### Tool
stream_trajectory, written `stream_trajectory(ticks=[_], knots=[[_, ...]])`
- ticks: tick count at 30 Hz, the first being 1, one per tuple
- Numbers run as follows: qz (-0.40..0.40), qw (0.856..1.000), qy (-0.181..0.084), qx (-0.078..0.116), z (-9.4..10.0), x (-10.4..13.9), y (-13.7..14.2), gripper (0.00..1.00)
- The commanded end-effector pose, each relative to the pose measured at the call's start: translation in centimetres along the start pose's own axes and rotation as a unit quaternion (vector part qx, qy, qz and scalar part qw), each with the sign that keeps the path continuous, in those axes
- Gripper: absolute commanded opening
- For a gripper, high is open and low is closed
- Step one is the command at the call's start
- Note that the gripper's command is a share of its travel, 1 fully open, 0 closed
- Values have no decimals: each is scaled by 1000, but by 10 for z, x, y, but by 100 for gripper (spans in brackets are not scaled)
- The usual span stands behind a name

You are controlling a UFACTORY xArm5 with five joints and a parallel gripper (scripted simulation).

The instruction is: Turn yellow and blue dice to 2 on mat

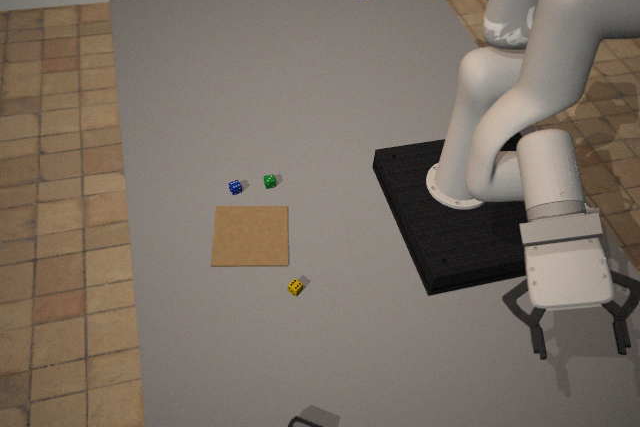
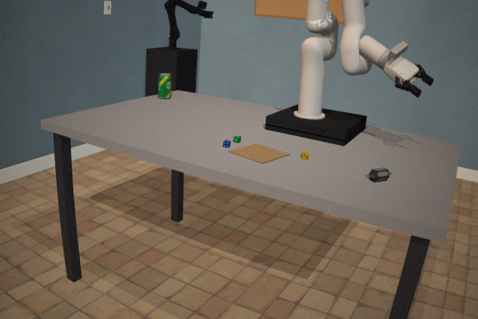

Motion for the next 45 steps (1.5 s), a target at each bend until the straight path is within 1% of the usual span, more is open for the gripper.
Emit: stream_trajectory(ticks=[1,18,20,21,23,24,26,27,28,29,30,31,34,35,36,38,39,40,41,42,43,45], knots=[[0,1000,1,-1,0,-1,0,100],[0,1000,1,0,0,-1,0,100],[-4,1000,0,3,-1,-2,2,100],[-8,1000,-1,8,-1,-2,6,100],[-25,999,-7,26,-3,-5,19,100],[-38,998,-11,40,-4,-7,30,100],[-75,994,-20,76,-6,-11,58,100],[-76,994,-20,77,-6,-11,58,100],[-93,991,-25,94,-6,-13,72,100],[-100,990,-26,101,-6,-14,77,100],[-116,986,-29,115,-5,-15,89,100],[-127,983,-32,126,-4,-16,97,100],[-128,983,-32,127,-4,-16,98,100],[-160,974,-37,156,-1,-18,121,100],[-176,969,-40,170,1,-18,132,100],[-194,962,-42,186,4,-19,145,100],[-196,962,-42,187,4,-19,146,100],[-218,953,-45,206,8,-19,161,100],[-229,948,-46,215,11,-19,169,100],[-234,946,-47,219,12,-19,172,100],[-252,938,-48,234,16,-19,184,100],[-275,926,-50,253,22,-19,200,100]])
Point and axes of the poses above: the point where the finger pads meet when closed, its own z axis back along the fingers, its own y axis across the jaws, x = y × z, the point moved 5 cm from there along z, back along the fingers, and after that the axes turned 6 degrees about z, right-handed, at the moved point
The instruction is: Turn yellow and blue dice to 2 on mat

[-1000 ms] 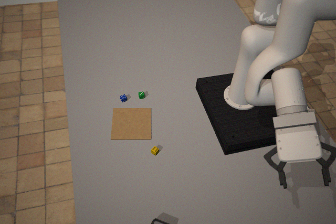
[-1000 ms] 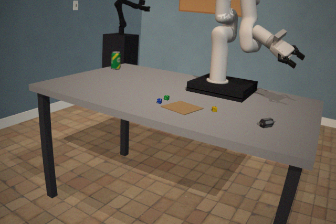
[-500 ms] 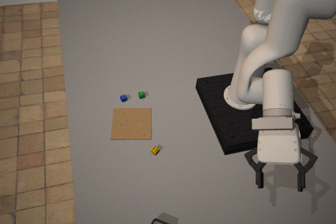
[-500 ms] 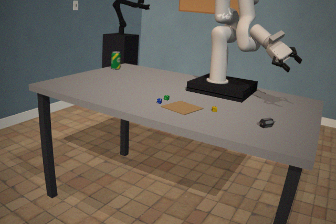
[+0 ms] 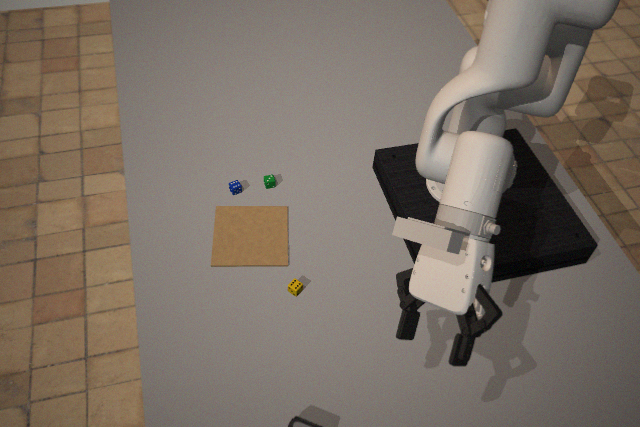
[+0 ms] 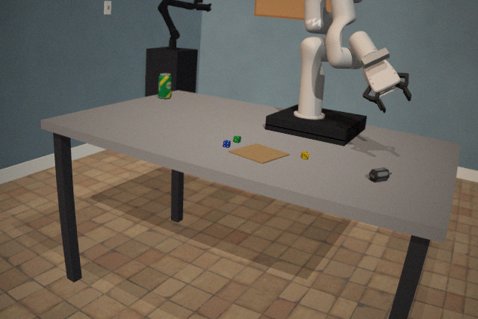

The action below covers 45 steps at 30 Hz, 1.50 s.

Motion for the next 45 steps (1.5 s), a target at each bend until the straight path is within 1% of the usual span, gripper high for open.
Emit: stream_trajectory(ticks=[1,2,3,4,6,7,8,9,10,12,13,14,16,17,18,20,21,23,24,25,26,27,29,30,31,33,34,35,38,40,41,42,44,45], knots=[[-52,998,-9,46,-5,-19,31,100],[-78,995,-11,65,-5,-25,47,100],[-90,993,-12,74,-4,-27,54,100],[-100,992,-13,82,-4,-30,60,100],[-100,992,-13,82,-4,-30,60,100],[-139,984,-16,110,-1,-37,83,100],[-149,982,-17,116,-1,-39,89,100],[-150,982,-17,117,0,-39,89,100],[-171,976,-18,131,2,-42,101,100],[-197,969,-20,149,5,-46,117,100],[-202,967,-20,152,6,-47,120,100],[-224,960,-21,166,9,-49,132,100],[-249,951,-22,183,13,-52,146,100],[-255,949,-22,186,14,-52,150,100],[-276,940,-23,199,18,-54,161,100],[-301,929,-23,214,24,-55,175,100],[-308,926,-23,218,25,-56,179,100],[-308,926,-23,218,25,-56,179,100],[-350,904,-24,243,36,-57,202,100],[-358,900,-24,248,38,-57,206,100],[-360,899,-24,248,38,-57,207,100],[-379,888,-24,259,44,-57,217,100],[-405,872,-24,273,51,-56,231,100],[-410,869,-24,276,53,-56,233,100],[-430,856,-24,286,59,-55,243,100],[-454,839,-23,299,68,-54,255,100],[-457,837,-23,300,69,-54,257,100],[-479,821,-23,311,76,-52,267,100],[-514,793,-22,328,89,-48,283,100],[-514,793,-22,328,89,-48,283,100],[-542,768,-21,340,101,-44,296,100],[-556,755,-21,347,107,-42,302,100],[-575,737,-20,355,115,-39,310,100],[-578,734,-20,356,117,-38,312,100]])
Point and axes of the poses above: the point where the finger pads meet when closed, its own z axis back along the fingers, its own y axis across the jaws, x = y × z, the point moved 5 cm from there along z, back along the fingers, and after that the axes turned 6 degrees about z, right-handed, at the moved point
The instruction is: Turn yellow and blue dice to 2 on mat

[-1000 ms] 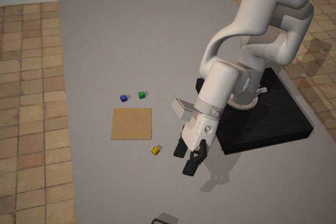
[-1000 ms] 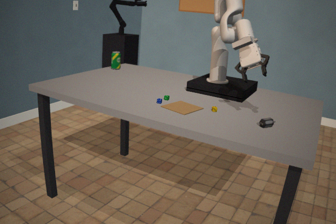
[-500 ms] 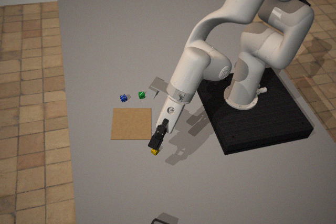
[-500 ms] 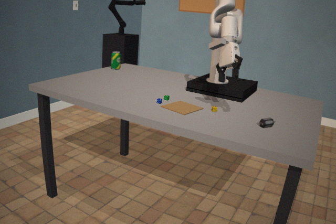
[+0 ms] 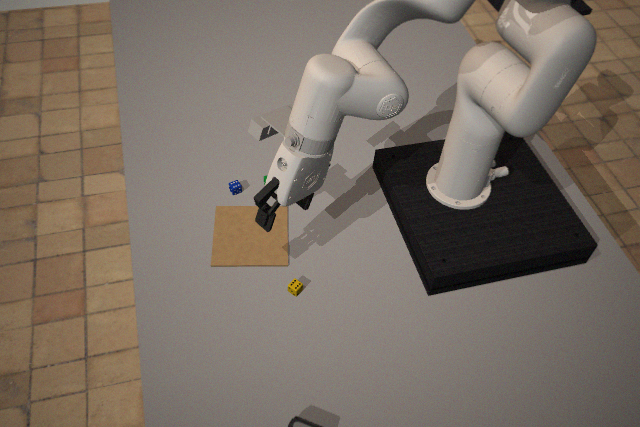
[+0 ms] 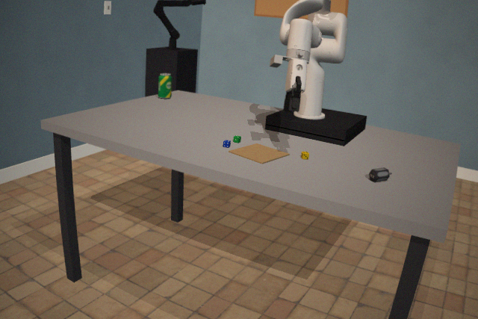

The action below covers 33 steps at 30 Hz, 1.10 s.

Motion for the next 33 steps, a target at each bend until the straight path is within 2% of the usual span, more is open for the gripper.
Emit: stream_trajectory(ticks=[1,3,4,8,9,12,14,17,33], knots=[[-77,996,-6,38,5,-29,26,100],[-94,994,-7,46,7,-34,32,100],[-120,991,-10,58,8,-42,42,100],[-167,983,-14,79,12,-54,60,100],[-193,977,-16,90,15,-60,71,100],[-197,976,-17,92,15,-60,72,100],[-240,964,-21,110,20,-69,89,100],[-272,954,-25,124,24,-75,102,100],[-277,952,-26,126,25,-76,105,100]])
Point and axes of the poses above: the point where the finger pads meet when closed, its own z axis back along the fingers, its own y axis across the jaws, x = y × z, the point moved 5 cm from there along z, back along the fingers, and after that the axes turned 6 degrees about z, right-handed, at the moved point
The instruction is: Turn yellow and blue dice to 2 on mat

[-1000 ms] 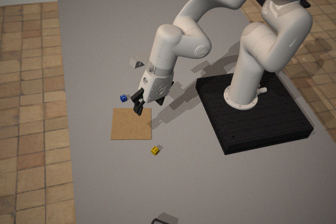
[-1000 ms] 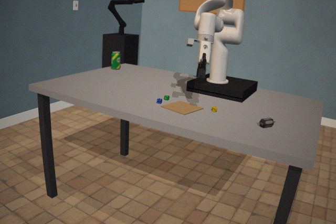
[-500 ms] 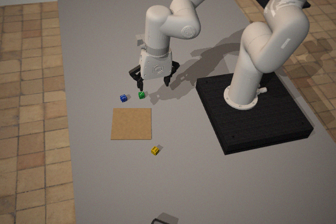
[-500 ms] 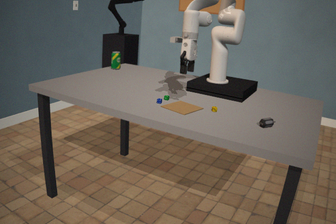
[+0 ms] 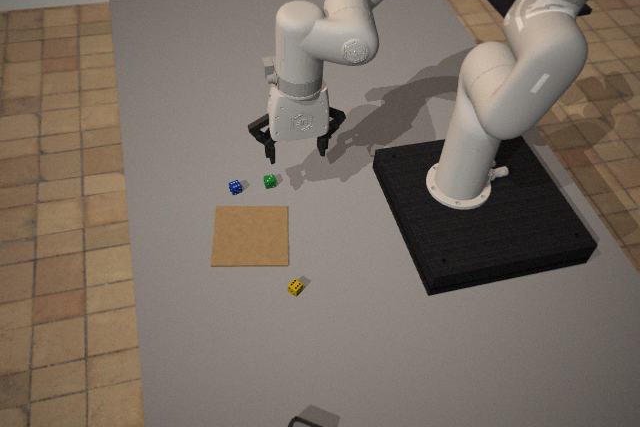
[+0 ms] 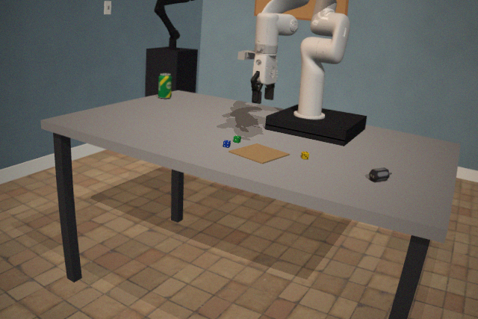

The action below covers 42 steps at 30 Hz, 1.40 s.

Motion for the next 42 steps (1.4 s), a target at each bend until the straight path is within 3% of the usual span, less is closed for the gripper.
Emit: stream_trajectory(ticks=[1,5,11,13,19,23,42], knots=[[0,1000,0,-2,1,-1,-1,100],[0,1000,0,-2,-3,-1,-1,100],[0,1000,0,-2,-38,-1,-1,100],[0,1000,0,-2,-38,-1,-1,100],[0,1000,0,-2,-86,-2,-1,100],[0,1000,0,-2,-105,-2,-2,100],[0,1000,0,-2,-108,-2,-2,100]])
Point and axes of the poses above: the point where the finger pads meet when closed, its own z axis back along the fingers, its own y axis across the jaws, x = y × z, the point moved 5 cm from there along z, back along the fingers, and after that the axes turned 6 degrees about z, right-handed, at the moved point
